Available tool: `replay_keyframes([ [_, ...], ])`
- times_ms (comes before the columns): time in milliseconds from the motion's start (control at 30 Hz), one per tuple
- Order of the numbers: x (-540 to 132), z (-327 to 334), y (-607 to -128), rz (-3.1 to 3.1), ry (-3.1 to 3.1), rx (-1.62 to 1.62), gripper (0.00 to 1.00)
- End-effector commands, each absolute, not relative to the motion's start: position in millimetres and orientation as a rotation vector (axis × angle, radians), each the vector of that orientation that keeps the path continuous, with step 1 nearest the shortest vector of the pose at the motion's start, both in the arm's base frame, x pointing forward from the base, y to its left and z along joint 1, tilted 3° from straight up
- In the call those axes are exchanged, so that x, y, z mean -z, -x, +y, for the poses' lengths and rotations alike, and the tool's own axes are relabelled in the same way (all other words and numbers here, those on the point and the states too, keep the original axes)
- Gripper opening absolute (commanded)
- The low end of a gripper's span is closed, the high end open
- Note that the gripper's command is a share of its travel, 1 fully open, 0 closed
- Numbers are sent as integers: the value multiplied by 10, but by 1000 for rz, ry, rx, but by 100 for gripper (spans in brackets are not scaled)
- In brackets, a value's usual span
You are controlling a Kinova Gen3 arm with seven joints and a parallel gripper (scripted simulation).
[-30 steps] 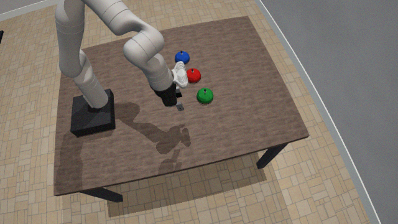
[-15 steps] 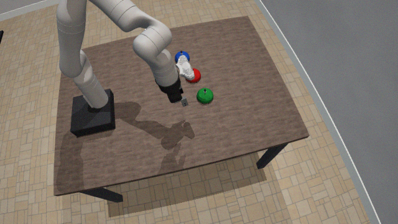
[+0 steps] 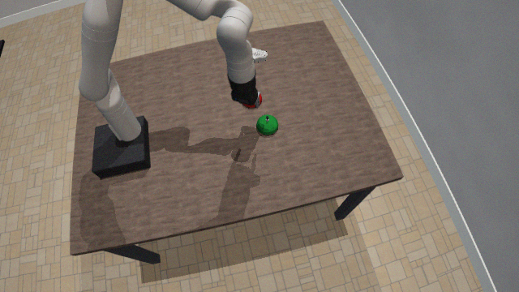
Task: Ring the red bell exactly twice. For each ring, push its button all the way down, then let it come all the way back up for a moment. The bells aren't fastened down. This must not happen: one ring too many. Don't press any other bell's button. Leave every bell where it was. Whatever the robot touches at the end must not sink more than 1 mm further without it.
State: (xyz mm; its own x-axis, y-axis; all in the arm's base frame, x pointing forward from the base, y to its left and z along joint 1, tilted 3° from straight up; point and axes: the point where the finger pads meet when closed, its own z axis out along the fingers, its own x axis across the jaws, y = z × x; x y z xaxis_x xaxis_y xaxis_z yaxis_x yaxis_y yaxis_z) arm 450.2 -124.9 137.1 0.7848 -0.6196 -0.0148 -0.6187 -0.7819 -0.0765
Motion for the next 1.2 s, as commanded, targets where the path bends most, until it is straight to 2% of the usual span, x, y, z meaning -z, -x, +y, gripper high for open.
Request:
replay_keyframes([
  [0,-1258,-869,-4669,738,2981,3,100],
  [433,-1067,40,-4904,-115,3082,26,100],
  [800,-1043,166,-4925,-229,3076,31,100],
  [833,-1043,166,-4925,-229,3076,31,17],
  [1167,-1043,166,-4925,-229,3076,31,17],
])
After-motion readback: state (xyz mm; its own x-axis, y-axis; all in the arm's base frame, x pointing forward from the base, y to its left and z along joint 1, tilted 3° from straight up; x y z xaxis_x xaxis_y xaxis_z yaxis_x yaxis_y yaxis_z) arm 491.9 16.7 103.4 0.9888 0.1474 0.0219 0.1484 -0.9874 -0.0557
